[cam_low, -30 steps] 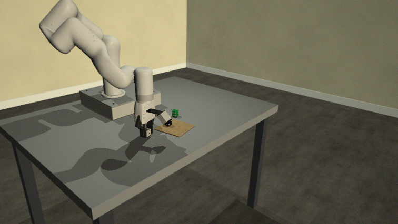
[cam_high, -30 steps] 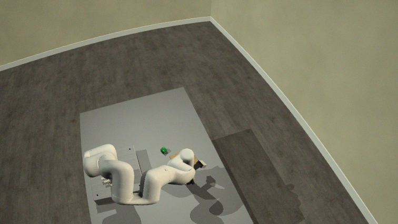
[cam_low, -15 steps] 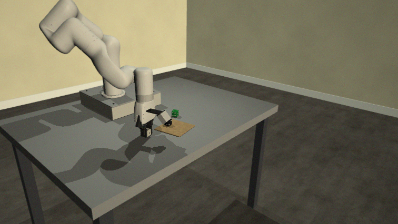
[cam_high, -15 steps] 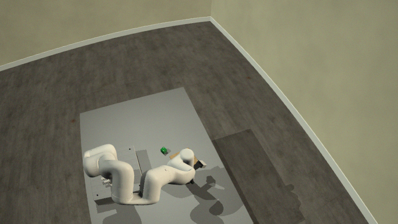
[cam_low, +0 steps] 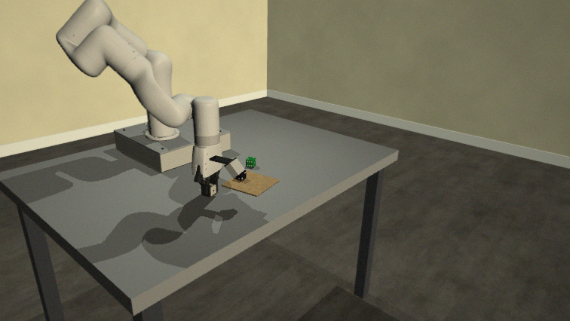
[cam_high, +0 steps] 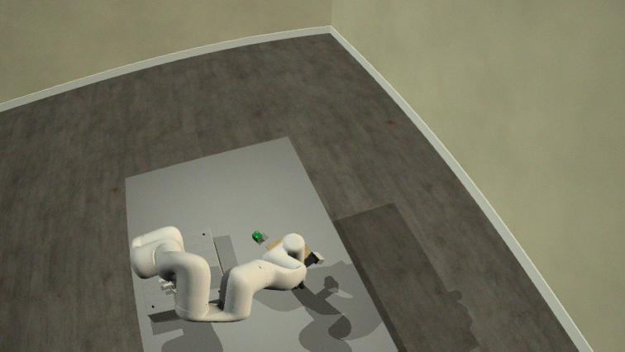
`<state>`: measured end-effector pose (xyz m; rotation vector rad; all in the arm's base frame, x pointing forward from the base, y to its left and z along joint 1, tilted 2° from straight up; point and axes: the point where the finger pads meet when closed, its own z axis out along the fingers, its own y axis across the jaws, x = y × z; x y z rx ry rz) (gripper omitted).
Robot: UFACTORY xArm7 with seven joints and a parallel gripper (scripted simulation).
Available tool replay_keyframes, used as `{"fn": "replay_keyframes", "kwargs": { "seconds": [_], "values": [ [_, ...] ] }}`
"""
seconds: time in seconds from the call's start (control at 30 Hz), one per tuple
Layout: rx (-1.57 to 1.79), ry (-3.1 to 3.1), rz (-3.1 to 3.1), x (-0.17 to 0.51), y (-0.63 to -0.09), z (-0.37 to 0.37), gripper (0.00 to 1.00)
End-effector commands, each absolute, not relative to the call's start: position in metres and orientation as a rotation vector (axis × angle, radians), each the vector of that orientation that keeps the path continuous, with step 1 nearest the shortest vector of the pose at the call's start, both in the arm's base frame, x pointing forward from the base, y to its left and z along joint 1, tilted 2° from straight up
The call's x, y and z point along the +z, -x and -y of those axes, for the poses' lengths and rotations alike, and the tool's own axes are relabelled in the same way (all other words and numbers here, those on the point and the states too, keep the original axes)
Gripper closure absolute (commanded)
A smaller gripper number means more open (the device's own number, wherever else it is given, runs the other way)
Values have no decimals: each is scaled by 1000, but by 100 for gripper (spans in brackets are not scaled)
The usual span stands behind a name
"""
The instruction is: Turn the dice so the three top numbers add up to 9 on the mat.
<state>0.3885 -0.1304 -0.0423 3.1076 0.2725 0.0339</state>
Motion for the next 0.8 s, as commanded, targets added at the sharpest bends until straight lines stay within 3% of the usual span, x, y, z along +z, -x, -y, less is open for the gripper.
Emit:
{"fn": "replay_keyframes", "kwargs": {
  "seconds": [0.0,0.37,0.77],
  "values": [
    [38,-3106,-273,-41,-390,130,73],
    [38,-3106,-273,-37,-390,130,73],
    [38,-3106,-273,26,-388,129,73]
  ]
}}
